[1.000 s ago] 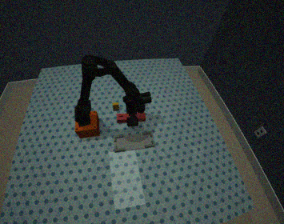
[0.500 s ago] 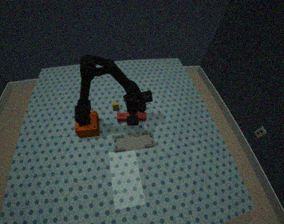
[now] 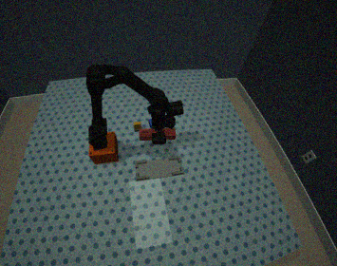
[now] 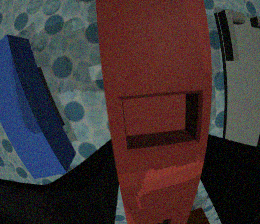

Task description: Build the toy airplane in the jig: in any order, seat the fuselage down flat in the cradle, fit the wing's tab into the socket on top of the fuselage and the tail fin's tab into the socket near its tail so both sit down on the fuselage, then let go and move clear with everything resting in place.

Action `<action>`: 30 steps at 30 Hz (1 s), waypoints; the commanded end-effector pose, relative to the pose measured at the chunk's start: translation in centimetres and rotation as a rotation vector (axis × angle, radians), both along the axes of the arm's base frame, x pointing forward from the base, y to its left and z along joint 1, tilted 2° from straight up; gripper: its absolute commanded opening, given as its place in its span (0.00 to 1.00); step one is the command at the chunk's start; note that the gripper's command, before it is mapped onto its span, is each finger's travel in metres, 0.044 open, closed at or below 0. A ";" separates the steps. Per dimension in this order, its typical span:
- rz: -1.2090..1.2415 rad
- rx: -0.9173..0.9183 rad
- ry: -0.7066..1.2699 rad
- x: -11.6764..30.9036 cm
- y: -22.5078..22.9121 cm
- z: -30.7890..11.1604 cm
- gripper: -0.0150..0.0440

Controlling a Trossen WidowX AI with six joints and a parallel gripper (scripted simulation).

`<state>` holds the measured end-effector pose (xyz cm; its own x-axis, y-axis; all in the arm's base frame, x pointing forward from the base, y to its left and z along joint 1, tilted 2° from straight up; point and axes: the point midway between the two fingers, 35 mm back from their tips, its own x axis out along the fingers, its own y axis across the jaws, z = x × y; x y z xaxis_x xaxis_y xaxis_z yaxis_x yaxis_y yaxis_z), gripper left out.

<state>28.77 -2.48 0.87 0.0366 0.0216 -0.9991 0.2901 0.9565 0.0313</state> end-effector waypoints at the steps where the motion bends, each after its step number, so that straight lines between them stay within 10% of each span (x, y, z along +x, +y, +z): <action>1: -0.002 -0.001 -0.012 0.1 -0.1 1.7 0.25; 30: 0.027 0.007 0.003 -1.0 -1.3 7.0 0.25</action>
